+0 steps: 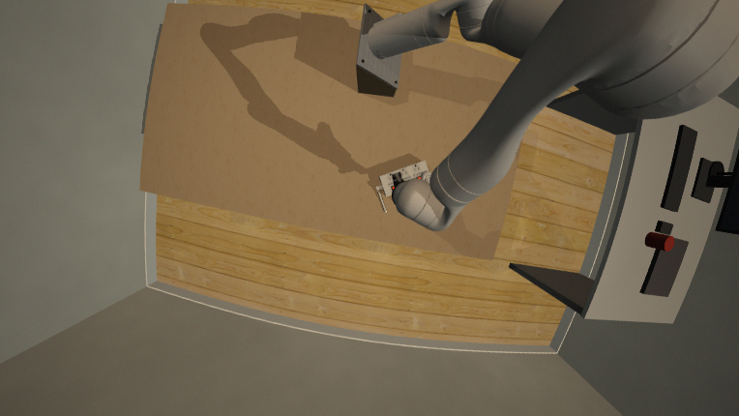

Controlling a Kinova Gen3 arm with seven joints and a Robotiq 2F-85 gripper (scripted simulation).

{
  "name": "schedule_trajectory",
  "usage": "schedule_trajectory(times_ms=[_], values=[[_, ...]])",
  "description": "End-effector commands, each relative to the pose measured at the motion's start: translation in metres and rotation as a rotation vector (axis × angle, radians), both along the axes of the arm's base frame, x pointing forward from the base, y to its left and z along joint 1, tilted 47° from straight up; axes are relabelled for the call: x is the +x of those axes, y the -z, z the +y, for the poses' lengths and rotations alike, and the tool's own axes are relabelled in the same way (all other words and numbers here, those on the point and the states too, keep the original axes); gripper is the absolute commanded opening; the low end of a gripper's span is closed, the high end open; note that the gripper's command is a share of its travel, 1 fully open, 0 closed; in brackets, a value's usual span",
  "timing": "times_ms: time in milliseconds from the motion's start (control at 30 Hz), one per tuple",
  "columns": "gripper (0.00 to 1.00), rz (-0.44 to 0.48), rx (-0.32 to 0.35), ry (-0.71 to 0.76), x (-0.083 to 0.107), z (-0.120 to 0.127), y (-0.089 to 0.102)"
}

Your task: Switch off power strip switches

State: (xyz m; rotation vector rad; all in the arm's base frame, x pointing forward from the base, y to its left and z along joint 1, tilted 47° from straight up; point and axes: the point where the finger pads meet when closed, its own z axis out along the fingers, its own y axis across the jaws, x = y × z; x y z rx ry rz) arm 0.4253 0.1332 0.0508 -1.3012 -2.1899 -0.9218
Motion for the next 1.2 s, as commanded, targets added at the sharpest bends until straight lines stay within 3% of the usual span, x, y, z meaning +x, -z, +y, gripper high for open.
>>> schedule_trajectory(times_ms=[0, 1167], values=[[0.00, -0.001, 0.000, 0.001, 0.000, 0.000, 0.000], [0.00, -0.001, 0.000, 0.001, 0.000, 0.024, 0.022]])
